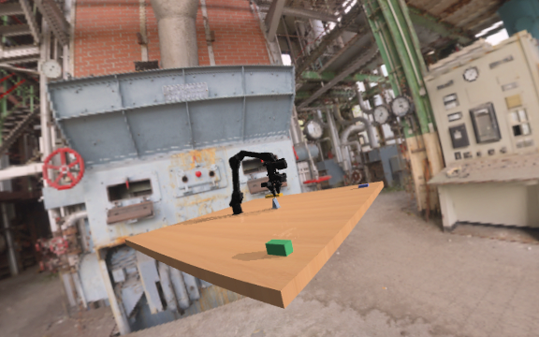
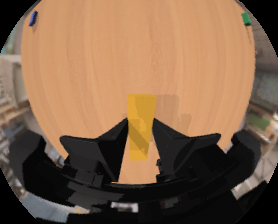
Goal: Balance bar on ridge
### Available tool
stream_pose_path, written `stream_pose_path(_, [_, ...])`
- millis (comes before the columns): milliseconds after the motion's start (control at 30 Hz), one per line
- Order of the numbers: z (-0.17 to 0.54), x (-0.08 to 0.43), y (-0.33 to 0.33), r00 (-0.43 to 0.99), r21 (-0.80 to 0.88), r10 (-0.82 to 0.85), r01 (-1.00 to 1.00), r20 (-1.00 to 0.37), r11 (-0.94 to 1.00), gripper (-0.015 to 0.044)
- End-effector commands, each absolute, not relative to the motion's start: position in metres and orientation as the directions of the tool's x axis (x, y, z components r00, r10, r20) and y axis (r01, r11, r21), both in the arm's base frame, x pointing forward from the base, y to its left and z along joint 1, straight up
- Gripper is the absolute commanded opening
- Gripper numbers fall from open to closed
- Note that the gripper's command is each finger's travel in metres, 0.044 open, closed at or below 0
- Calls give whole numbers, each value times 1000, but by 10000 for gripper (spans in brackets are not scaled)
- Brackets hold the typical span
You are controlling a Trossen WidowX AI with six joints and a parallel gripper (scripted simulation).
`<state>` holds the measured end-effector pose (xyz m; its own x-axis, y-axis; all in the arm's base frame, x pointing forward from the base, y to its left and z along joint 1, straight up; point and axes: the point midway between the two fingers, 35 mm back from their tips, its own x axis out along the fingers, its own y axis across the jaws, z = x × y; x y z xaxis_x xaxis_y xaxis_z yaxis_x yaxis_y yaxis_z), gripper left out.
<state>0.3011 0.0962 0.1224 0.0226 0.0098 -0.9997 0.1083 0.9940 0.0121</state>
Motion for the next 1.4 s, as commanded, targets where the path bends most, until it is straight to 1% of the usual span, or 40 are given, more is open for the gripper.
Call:
stream_pose_path(0, [122, 302, 96, 25, 11, 8, 108, -1000, 994, 0])
stream_pose_path(1367, [118, 302, 96, 25, 11, 8, 108, -1000, 994, 0])
